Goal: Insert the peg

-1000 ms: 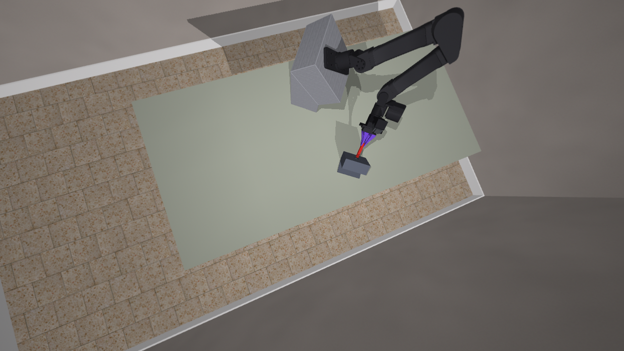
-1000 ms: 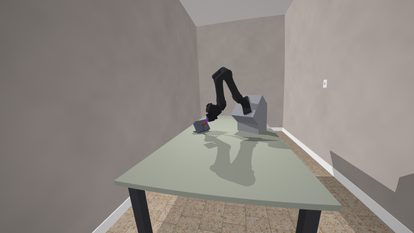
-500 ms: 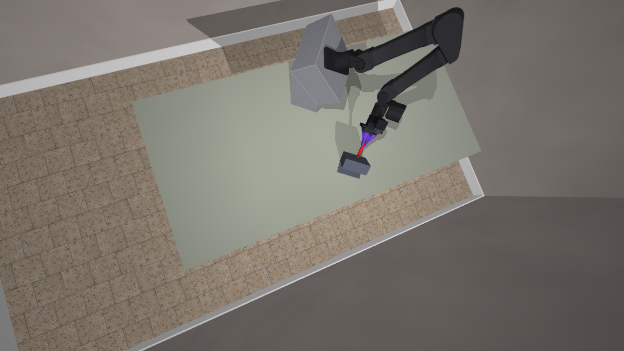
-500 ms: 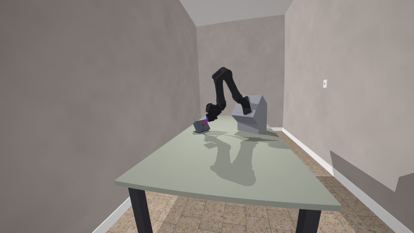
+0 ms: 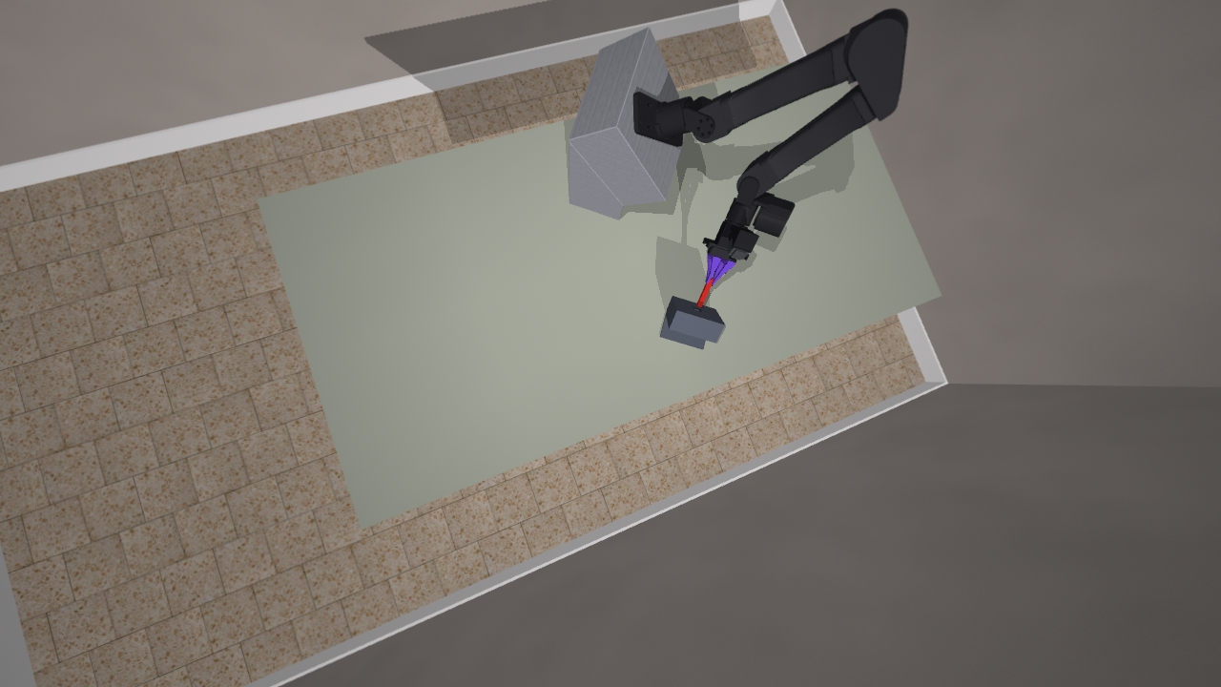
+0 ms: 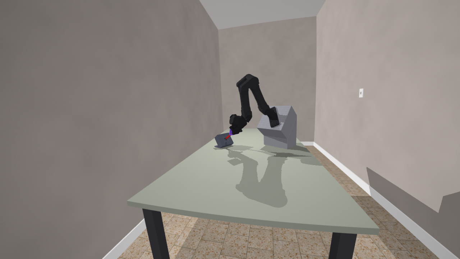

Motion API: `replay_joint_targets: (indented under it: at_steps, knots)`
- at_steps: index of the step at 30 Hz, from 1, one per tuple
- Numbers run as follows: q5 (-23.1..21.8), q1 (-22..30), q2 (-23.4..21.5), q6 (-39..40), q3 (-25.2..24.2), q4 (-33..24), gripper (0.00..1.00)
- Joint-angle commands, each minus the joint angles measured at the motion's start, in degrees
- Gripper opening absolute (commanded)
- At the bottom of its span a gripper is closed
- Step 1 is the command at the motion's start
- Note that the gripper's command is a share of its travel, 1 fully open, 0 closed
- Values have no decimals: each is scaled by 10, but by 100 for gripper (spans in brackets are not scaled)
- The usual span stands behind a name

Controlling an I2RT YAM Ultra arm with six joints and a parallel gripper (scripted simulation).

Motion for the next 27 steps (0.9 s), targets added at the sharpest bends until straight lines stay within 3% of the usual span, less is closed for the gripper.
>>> replay_joint_targets:
  at_steps: [1, 16, 27]
  knots:
    - [7, -6, -6, -1, -10, 6, 0]
    - [-6, -21, 42, -8, 5, 41, 0]
    - [13, 3, 8, 3, -5, 13, 0]
